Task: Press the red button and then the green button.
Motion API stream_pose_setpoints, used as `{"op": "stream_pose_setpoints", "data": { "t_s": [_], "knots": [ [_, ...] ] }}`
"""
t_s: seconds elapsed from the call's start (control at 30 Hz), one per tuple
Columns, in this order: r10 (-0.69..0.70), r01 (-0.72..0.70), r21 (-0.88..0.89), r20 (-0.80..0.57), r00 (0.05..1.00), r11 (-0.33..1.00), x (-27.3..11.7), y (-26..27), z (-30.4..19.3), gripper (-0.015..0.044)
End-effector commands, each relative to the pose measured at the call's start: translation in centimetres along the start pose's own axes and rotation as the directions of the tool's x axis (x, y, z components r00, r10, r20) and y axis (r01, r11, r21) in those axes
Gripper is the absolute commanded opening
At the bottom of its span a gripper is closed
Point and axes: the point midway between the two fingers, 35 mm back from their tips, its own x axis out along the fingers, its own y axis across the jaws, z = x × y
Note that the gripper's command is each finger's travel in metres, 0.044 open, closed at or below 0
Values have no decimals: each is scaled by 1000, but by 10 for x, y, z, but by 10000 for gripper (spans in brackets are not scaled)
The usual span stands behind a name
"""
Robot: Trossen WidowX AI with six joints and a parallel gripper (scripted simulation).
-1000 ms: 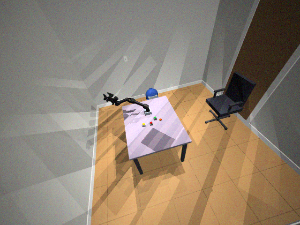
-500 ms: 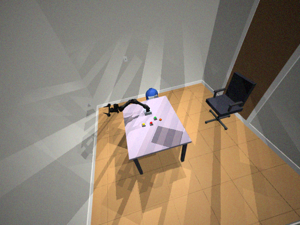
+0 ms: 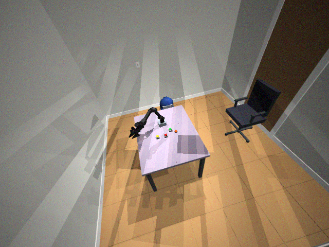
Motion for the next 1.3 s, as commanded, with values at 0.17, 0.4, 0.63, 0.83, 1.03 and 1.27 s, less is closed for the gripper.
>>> {"op": "stream_pose_setpoints", "data": {
  "t_s": [0.17,0.4,0.63,0.83,1.03,1.27],
  "knots": [
    [-324,20,-679,-323,889,734,-96,-78,-135,400],
    [-612,-348,-905,-422,669,243,-210,-157,-193,400],
    [-854,-793,-585,-313,415,-171,-331,-236,-186,400],
    [-887,-852,-479,-273,373,-211,-351,-249,-178,400],
    [-886,-851,-482,-273,374,-210,-342,-269,-186,321],
    [-887,-852,-479,-273,373,-211,-328,-304,-195,138]
  ]
}}
